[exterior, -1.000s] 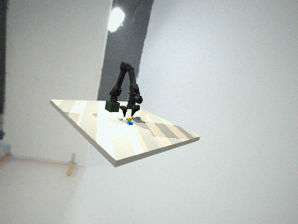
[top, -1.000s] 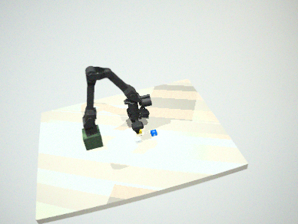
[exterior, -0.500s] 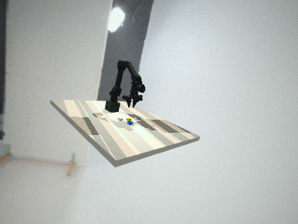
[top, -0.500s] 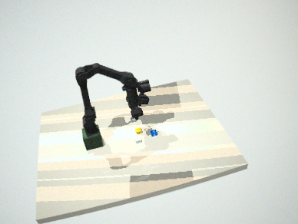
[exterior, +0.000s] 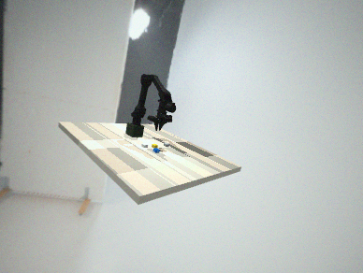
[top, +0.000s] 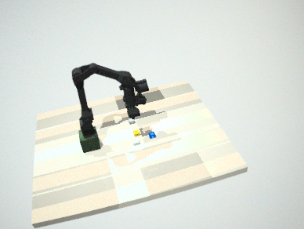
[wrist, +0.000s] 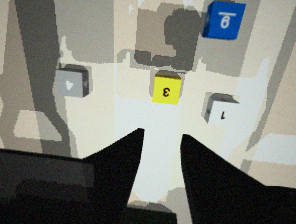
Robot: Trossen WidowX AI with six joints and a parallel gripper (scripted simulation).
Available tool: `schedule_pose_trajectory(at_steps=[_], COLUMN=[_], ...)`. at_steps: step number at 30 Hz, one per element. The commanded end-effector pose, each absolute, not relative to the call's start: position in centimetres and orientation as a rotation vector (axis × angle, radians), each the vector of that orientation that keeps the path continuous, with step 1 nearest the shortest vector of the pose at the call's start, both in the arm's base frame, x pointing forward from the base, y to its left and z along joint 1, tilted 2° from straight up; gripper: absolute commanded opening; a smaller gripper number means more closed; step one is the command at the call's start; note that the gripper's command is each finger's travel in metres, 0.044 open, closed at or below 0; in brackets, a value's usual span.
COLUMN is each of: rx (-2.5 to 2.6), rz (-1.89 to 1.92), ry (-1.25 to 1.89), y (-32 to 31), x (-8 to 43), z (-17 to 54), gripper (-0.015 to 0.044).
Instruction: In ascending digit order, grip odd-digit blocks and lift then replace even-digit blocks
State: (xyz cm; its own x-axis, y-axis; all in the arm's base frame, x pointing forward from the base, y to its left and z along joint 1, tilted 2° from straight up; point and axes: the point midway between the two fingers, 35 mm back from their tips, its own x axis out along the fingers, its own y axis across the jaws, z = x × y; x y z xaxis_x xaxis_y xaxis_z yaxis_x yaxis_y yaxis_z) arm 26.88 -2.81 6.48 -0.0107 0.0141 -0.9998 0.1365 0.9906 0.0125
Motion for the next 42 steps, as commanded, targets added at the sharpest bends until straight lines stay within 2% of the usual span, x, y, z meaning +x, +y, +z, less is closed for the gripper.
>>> schedule_pose_trajectory(at_steps=[1, 7, 13, 19, 24, 42], rx=[0.114, 0.121, 0.121, 0.121, 0.121, 0.121], rz=[-0.086, -0.080, -0.079, -0.079, -0.079, -0.079], ry=[1.572, 1.573, 1.573, 1.574, 1.574, 1.574], y=[1.1, 8.6, 8.8, 9.0, 9.0, 9.1], x=[28.0, 28.3, 28.3, 28.3, 28.2, 28.2], z=[6.8, 6.9, 6.9, -0.9, -1.2, -3.7], gripper=[0.0120, 0.0120, 0.0120, 0.0278, 0.0400, 0.0400])
